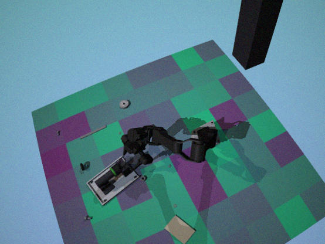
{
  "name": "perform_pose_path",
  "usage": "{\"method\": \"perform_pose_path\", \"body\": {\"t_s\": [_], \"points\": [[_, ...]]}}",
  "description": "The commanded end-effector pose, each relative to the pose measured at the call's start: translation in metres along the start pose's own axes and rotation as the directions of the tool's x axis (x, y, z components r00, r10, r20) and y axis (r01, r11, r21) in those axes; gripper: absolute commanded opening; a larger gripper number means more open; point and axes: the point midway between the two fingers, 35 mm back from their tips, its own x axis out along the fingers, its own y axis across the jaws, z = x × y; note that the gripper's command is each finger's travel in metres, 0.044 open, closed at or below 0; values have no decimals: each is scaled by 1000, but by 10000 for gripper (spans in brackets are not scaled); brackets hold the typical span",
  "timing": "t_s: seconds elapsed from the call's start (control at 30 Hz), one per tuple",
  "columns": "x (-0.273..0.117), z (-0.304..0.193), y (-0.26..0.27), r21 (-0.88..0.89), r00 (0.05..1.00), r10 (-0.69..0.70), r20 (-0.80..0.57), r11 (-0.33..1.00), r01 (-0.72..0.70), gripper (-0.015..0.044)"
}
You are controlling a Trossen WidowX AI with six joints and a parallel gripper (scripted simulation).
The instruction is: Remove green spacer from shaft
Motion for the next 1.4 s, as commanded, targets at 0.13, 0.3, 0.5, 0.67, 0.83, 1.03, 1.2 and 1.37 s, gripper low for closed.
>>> {"method": "perform_pose_path", "body": {"t_s": [0.13,0.3,0.5,0.67,0.83,1.03,1.2,1.37], "points": [[1,1,-1,1,1000,-5,1,1000,5,440],[1,1,-1,1,1000,-5,1,1000,5,440],[1,1,-1,1,1000,-5,1,1000,5,440],[1,1,-1,1,1000,-5,1,1000,5,440],[1,1,-1,1,1000,-5,1,1000,5,440],[4,1,-1,1,1000,-5,1,1000,5,440],[11,1,-1,1,1000,-5,1,1000,5,440],[18,1,-1,1,1000,-4,2,1000,4,440]]}}
